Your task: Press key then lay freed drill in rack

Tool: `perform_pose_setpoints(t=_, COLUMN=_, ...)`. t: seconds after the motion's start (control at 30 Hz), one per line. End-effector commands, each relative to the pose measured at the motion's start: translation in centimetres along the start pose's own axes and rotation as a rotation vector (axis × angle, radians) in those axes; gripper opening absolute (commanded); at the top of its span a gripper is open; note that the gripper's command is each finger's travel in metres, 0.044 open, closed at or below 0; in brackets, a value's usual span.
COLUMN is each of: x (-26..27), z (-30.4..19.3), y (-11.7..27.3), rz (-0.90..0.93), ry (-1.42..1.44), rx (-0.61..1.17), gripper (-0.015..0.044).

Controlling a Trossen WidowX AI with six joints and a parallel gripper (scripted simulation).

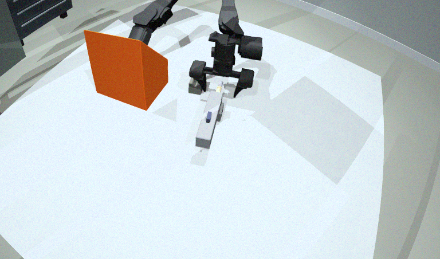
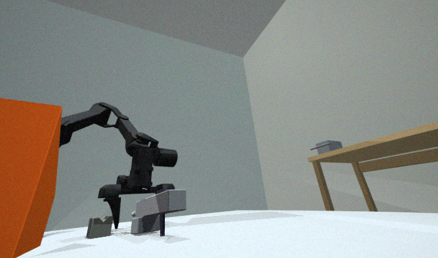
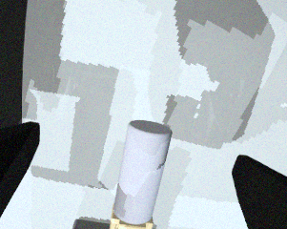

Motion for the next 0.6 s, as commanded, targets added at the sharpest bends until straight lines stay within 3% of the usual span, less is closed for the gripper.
perform_pose_setpoints(t=0.0, x=0.10, z=-0.23, y=-0.19, rz=0.004, ry=0.001, rx=-0.001, gripper=0.0440)
perform_pose_setpoints(t=0.37, x=0.17, z=-0.40, y=-0.33, rz=0.004, ry=0.001, rx=-0.001, gripper=0.0440)
perform_pose_setpoints(t=0.57, x=0.03, z=-0.23, y=-0.15, rz=-0.001, ry=0.001, rx=0.000, gripper=0.0282)
Point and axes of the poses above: the point midway between the two fingers, 35 mm back from their tips, its own y axis back along the fingers, its own x axis across the jaws, z = x × y, the point moved 8 cm from there along y, back along the fingers, and after that the axes turned 7 degrees about y, right-handed, at the moved point
